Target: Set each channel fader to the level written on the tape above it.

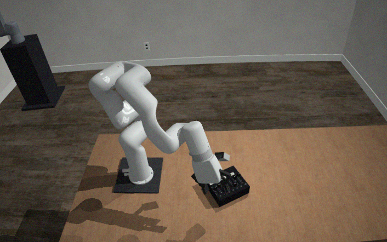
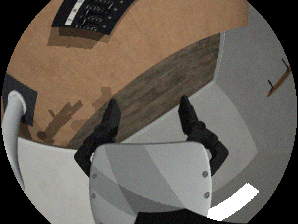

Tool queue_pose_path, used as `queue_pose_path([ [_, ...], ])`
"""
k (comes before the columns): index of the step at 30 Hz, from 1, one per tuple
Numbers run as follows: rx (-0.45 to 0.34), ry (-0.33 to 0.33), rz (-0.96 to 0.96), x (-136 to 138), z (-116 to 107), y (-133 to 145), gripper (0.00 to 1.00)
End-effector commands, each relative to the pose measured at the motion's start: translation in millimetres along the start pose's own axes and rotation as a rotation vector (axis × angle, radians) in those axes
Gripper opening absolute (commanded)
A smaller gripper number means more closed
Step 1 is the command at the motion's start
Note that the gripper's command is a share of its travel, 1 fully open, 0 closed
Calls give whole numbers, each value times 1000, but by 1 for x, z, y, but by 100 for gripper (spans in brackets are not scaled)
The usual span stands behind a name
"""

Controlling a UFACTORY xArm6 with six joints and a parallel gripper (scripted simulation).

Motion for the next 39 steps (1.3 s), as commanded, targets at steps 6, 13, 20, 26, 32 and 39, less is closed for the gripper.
queue_pose_path([
  [6,177,-219,-221,7,1,-91,100],
  [13,253,-303,-331,0,-7,-135,100],
  [20,316,-370,-423,-8,-16,-171,100],
  [26,317,-371,-424,-8,-16,-172,100],
  [32,317,-371,-424,-8,-16,-172,100],
  [39,317,-371,-424,-8,-16,-172,100],
])
Point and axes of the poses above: the point where the finger pads meet when closed, its own z axis out along the fingers, its own x axis across the jaws, y = z × x, the point moved 1 cm from there along -z, back along the fingers, and after that the axes turned 3 degrees about -z, right-handed, at the moved point
